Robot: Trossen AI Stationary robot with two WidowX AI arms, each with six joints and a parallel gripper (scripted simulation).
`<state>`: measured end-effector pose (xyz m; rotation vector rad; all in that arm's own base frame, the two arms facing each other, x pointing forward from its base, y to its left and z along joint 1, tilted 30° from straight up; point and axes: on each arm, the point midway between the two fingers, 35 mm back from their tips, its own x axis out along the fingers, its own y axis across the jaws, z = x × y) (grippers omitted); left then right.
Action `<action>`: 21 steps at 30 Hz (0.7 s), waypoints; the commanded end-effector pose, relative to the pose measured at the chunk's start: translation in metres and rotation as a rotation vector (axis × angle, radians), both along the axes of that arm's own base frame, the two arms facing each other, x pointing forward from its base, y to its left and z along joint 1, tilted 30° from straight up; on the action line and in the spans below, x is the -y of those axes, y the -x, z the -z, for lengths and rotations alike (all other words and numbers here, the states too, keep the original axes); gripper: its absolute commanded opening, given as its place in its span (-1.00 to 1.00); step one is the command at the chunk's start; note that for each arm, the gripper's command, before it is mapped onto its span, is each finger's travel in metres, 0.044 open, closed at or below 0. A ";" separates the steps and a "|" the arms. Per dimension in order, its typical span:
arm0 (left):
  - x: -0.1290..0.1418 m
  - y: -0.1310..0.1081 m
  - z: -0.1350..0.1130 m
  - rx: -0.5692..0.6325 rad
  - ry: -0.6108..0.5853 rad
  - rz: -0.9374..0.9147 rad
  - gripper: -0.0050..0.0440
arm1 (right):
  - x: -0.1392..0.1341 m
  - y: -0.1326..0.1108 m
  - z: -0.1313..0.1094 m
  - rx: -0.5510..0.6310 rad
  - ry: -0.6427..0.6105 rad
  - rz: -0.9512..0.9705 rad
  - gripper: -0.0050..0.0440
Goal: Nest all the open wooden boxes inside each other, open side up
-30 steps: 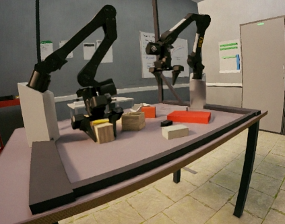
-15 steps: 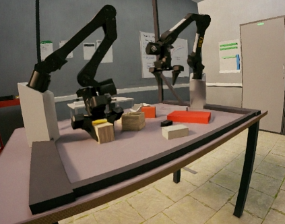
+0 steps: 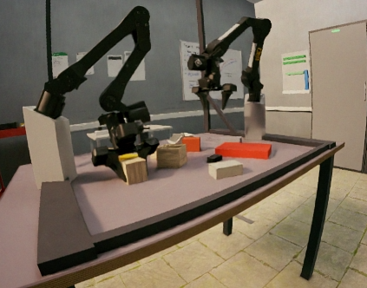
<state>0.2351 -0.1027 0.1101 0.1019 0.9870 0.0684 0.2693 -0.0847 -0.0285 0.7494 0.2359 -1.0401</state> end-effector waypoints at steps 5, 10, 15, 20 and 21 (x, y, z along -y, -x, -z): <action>0.001 -0.001 -0.005 0.012 0.014 -0.003 0.84 | 0.000 -0.001 -0.004 0.011 -0.006 -0.003 -0.80; 0.001 -0.001 -0.005 0.012 0.014 -0.003 0.84 | 0.004 0.003 -0.010 -0.032 -0.097 -0.054 -0.81; 0.001 -0.001 -0.005 0.012 0.014 -0.003 0.84 | 0.006 0.000 -0.013 -0.044 -0.150 -0.083 -0.82; 0.001 -0.001 -0.005 0.012 0.014 -0.003 0.84 | 0.009 0.001 -0.017 -0.065 -0.218 -0.122 -0.94; 0.001 -0.001 -0.005 0.012 0.014 -0.003 0.84 | 0.009 0.001 -0.017 -0.065 -0.218 -0.122 -0.94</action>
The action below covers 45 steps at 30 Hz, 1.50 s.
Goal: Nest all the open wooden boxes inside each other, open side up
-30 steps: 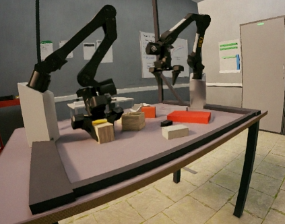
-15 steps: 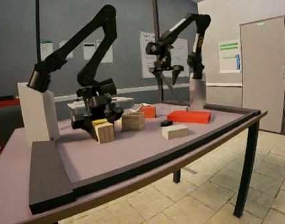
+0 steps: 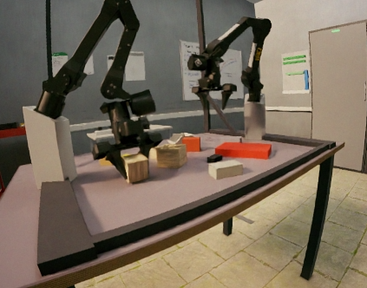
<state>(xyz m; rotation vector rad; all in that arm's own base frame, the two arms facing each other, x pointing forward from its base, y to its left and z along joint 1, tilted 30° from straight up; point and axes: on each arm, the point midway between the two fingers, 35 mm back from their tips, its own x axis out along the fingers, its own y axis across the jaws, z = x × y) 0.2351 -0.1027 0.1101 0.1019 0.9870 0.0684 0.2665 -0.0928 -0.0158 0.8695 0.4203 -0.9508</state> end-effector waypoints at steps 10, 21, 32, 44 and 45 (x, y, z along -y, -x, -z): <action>0.001 -0.001 -0.005 0.012 0.014 -0.003 0.84 | 0.008 -0.003 -0.009 -0.060 -0.176 -0.101 -1.00; 0.001 -0.001 -0.005 0.012 0.014 -0.003 0.84 | 0.016 -0.002 -0.008 -0.131 -0.343 -0.187 -1.00; 0.001 -0.001 -0.005 0.012 0.014 -0.003 0.84 | 0.024 -0.004 -0.010 -0.180 -0.488 -0.265 -1.00; 0.001 -0.001 -0.005 0.012 0.014 -0.003 0.84 | 0.033 -0.006 -0.011 -0.241 -0.672 -0.364 -1.00; 0.001 -0.001 -0.005 0.012 0.014 -0.003 0.84 | 0.034 -0.006 -0.011 -0.245 -0.686 -0.371 -1.00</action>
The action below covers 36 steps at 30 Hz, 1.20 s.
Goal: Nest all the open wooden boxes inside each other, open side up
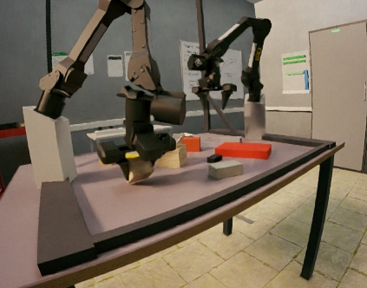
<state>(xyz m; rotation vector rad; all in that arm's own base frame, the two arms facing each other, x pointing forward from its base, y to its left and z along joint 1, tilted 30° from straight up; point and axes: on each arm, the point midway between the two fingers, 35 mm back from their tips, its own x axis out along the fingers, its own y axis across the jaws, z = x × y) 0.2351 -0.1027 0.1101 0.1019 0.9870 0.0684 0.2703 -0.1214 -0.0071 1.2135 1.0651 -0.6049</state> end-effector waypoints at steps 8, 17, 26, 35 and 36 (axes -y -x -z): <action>0.001 -0.001 -0.005 0.012 0.014 -0.003 0.84 | 0.009 -0.004 -0.002 -0.045 -0.138 -0.080 -1.00; 0.001 -0.001 -0.005 0.012 0.014 -0.003 0.84 | 0.015 -0.007 -0.001 -0.087 -0.266 -0.146 -1.00; 0.001 -0.001 -0.005 0.012 0.014 -0.003 0.84 | 0.020 -0.009 0.001 -0.119 -0.359 -0.195 -1.00; 0.001 -0.001 -0.005 0.012 0.014 -0.003 0.84 | 0.024 -0.011 0.004 -0.159 -0.477 -0.256 -1.00; 0.001 -0.001 -0.005 0.012 0.014 -0.003 0.84 | 0.025 -0.012 0.004 -0.163 -0.491 -0.263 -1.00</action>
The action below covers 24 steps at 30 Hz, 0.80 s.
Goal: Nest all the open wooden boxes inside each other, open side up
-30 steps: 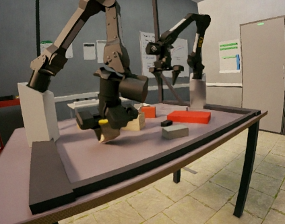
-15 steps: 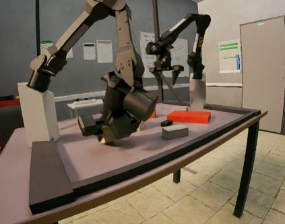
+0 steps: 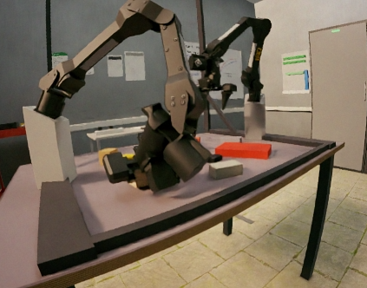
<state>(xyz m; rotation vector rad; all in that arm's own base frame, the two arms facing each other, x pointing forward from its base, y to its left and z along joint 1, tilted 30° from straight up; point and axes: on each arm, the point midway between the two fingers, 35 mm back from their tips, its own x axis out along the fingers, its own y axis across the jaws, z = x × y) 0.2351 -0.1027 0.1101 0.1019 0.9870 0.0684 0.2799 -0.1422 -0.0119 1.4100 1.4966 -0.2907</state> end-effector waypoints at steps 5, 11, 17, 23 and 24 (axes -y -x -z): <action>0.001 -0.001 -0.005 0.012 0.014 -0.003 0.84 | 0.004 -0.004 0.001 -0.016 -0.060 -0.037 -1.00; 0.001 -0.001 -0.005 0.012 0.014 -0.003 0.84 | 0.004 -0.005 0.001 -0.012 -0.052 -0.038 -0.40; 0.001 -0.001 -0.005 0.012 0.014 -0.003 0.84 | 0.004 -0.005 0.001 -0.012 -0.052 -0.038 0.18; 0.001 -0.001 -0.005 0.012 0.014 -0.003 0.84 | 0.004 -0.005 0.001 -0.012 -0.052 -0.038 0.58; 0.001 -0.001 -0.005 0.012 0.014 -0.003 0.84 | 0.004 -0.005 0.001 -0.012 -0.052 -0.038 0.67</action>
